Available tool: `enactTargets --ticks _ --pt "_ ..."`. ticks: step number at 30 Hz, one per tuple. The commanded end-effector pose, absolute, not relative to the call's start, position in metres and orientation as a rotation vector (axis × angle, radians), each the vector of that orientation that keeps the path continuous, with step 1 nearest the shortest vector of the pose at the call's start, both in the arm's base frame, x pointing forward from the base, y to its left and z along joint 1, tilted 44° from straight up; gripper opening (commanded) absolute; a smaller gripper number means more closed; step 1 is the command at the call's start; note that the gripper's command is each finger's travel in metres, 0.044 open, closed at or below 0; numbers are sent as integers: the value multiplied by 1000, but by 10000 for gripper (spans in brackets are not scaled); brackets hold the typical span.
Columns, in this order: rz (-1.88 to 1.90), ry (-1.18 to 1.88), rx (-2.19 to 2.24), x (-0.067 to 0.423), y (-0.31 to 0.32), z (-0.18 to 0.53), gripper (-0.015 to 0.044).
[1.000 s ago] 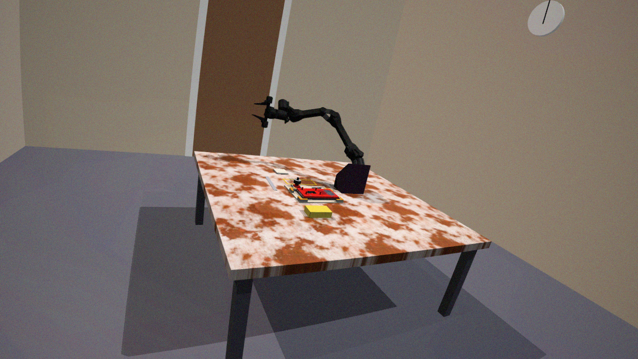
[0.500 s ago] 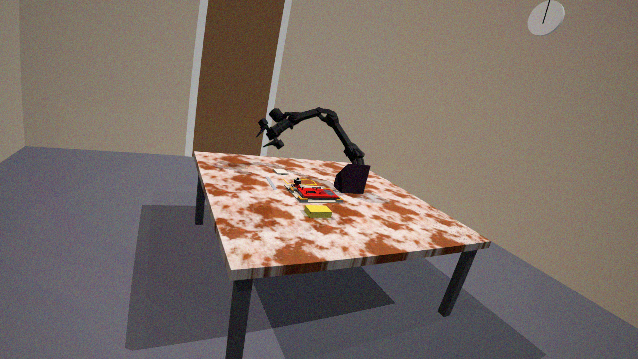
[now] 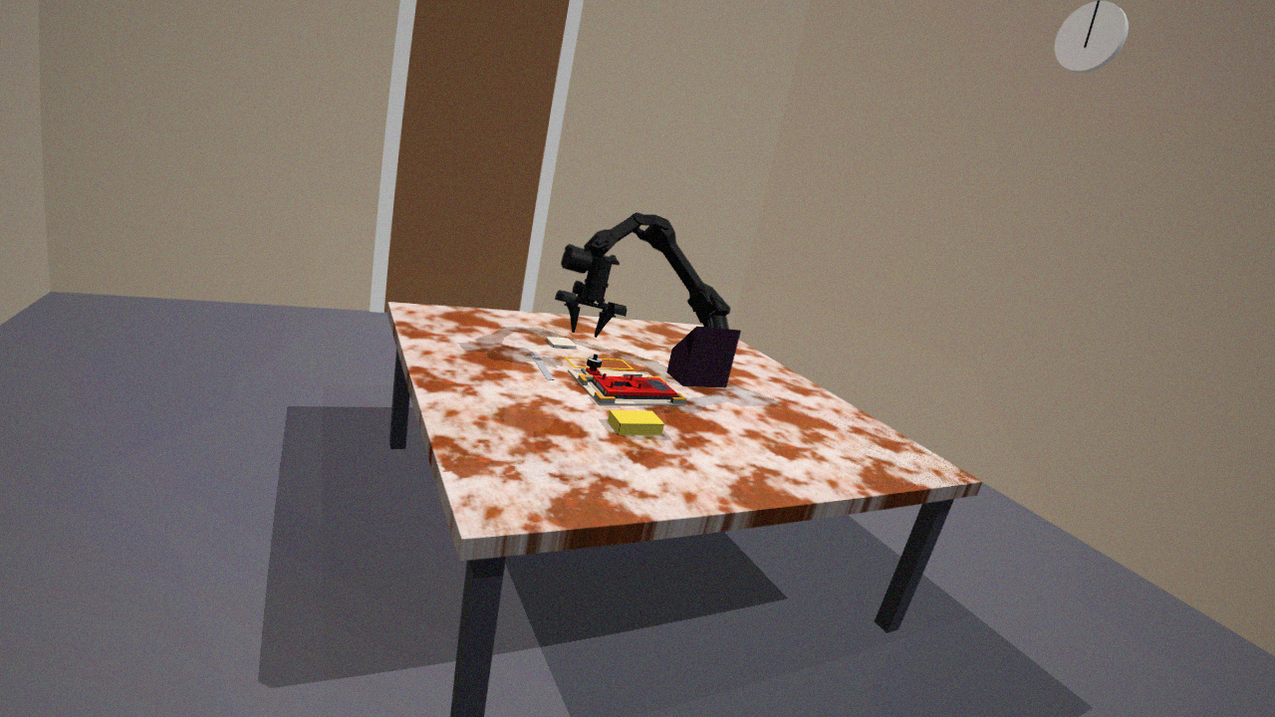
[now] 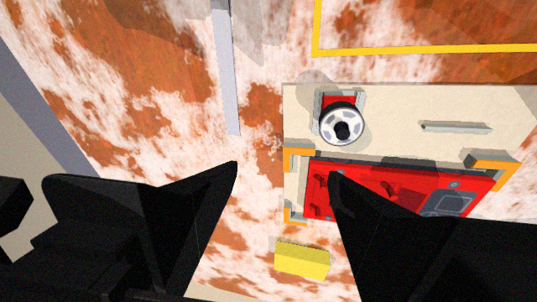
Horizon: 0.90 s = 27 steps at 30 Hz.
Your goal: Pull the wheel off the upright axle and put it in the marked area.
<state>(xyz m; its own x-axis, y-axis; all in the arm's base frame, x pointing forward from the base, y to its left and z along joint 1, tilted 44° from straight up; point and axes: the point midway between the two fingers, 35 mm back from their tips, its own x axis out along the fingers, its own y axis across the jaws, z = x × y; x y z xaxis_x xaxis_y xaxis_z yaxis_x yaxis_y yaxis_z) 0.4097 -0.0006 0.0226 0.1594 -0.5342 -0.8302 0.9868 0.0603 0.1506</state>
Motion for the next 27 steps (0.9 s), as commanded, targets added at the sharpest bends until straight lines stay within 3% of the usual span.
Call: enactTargets --ticks 1,14,27 --pt "-1412 660 643 370 1 12 300" --pt "-1431 651 596 368 -6 16 300" --pt "-1432 648 593 371 -56 -37 300"
